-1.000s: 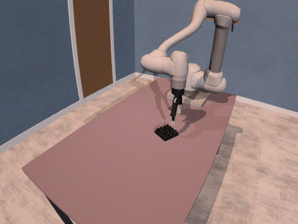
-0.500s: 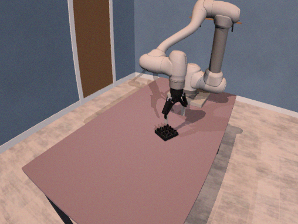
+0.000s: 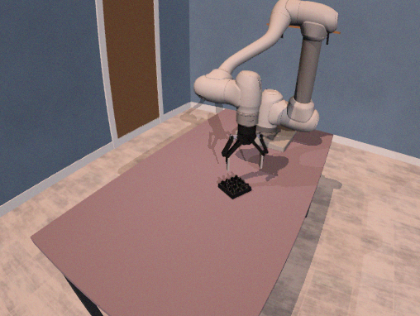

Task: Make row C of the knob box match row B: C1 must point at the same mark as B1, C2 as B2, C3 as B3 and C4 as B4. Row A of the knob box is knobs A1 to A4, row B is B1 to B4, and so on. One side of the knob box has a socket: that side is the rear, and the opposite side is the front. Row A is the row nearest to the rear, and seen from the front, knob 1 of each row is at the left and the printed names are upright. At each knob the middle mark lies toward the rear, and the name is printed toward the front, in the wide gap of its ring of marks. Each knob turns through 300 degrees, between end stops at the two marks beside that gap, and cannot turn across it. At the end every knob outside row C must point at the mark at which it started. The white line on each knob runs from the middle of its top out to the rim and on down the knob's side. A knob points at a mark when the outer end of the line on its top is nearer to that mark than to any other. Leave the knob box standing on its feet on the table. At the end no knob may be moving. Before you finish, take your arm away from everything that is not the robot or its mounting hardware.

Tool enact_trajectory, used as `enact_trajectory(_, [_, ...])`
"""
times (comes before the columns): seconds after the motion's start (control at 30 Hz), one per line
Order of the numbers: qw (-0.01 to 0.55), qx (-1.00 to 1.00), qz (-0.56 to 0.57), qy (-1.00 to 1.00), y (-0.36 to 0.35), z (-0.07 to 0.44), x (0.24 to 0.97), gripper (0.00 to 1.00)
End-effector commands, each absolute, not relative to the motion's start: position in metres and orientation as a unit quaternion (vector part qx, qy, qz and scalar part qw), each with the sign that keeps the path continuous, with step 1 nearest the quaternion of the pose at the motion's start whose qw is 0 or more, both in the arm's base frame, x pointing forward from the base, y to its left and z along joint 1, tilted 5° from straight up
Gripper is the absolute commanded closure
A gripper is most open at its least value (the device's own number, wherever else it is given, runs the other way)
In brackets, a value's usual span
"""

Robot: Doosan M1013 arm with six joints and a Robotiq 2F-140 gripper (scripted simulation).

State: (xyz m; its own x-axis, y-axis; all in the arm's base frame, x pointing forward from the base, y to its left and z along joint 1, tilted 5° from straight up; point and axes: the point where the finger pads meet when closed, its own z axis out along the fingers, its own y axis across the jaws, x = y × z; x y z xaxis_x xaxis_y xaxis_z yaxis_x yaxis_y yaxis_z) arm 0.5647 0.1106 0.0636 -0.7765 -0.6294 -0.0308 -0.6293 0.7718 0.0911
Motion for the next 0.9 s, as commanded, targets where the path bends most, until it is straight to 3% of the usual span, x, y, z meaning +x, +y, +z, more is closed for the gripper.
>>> enact_trajectory(0.0, [0.006,0.260,-0.043,-0.965,0.110,0.065,0.568,0.00])
enact_trajectory(0.87, [0.024,-0.172,-0.036,-0.984,0.103,0.069,0.589,0.00])
